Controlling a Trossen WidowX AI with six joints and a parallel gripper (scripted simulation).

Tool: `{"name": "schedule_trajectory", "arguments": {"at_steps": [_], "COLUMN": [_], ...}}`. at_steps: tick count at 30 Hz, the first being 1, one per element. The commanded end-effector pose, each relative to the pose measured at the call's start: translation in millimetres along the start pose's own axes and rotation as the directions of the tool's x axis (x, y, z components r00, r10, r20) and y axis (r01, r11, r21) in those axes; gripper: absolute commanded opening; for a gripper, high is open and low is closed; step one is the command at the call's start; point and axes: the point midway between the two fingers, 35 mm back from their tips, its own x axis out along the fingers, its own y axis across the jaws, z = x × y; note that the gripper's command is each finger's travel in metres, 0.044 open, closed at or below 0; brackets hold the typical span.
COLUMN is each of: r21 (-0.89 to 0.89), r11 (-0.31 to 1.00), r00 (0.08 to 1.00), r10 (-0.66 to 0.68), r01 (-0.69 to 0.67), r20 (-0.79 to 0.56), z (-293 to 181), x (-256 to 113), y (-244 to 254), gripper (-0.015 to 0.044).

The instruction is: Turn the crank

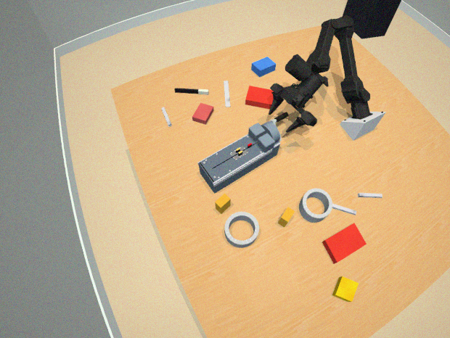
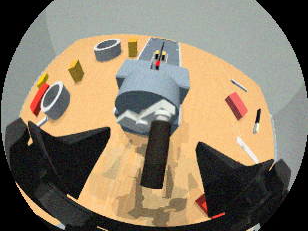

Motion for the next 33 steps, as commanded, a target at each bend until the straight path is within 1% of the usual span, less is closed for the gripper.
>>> {"name": "schedule_trajectory", "arguments": {"at_steps": [1, 6, 11, 18, 21, 33], "r21": [0.009, 0.009, 0.008, 0.004, 0.012, 0.155], "r11": [1.0, 1.0, 1.0, 1.0, 1.0, 0.984], "r00": [1.0, 1.0, 1.0, 1.0, 1.0, 0.995], "r10": [-0.004, -0.005, -0.002, 0.005, 0.001, -0.075], "r01": [0.004, 0.005, 0.002, -0.005, -0.001, 0.084], "r20": [0.003, 0.004, 0.004, 0.005, 0.001, -0.063], "z": [13.6, 28.6, 36.7, 65.3, 67.8, 111.5], "x": [-11.6, -28.2, -35.5, -62.8, -61.5, -34.6], "y": [-1.7, -1.8, -1.4, 0.6, 0.5, 4.7], "gripper": [0.044, 0.044, 0.044, 0.044, 0.044, 0.044]}}
